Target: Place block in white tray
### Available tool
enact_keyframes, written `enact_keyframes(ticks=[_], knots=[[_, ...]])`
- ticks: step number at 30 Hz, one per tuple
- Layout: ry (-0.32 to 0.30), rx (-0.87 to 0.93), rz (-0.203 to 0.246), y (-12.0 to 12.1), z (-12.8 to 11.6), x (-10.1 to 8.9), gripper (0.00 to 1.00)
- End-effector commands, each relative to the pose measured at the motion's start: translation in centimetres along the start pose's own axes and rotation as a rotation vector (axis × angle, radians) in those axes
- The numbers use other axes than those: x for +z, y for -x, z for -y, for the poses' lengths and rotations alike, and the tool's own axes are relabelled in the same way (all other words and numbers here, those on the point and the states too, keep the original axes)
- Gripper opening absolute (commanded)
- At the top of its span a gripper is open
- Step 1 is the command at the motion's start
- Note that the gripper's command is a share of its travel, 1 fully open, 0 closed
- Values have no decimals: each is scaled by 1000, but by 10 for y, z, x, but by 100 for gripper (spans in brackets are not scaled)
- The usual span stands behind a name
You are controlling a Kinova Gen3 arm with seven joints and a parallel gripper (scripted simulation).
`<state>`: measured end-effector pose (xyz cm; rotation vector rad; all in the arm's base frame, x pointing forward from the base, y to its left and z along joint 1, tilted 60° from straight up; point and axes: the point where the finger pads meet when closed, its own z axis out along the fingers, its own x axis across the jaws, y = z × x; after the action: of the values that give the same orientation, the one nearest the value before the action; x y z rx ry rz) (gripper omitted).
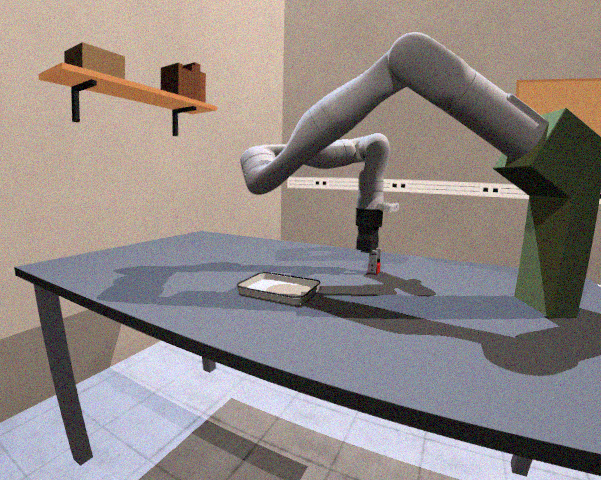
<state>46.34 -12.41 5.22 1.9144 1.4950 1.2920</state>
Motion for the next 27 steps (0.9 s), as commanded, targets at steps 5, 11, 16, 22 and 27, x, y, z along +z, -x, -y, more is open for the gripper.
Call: enact_keyframes(ticks=[5,11,16,22,27], knots=[[1,0,1,0,0,0,0],[1,0,1,0,0,-4,0],[1,0,1,0,0,-8,0],[1,0,1,0,0,-20,0],[1,0,1,0,0,-30,0]])
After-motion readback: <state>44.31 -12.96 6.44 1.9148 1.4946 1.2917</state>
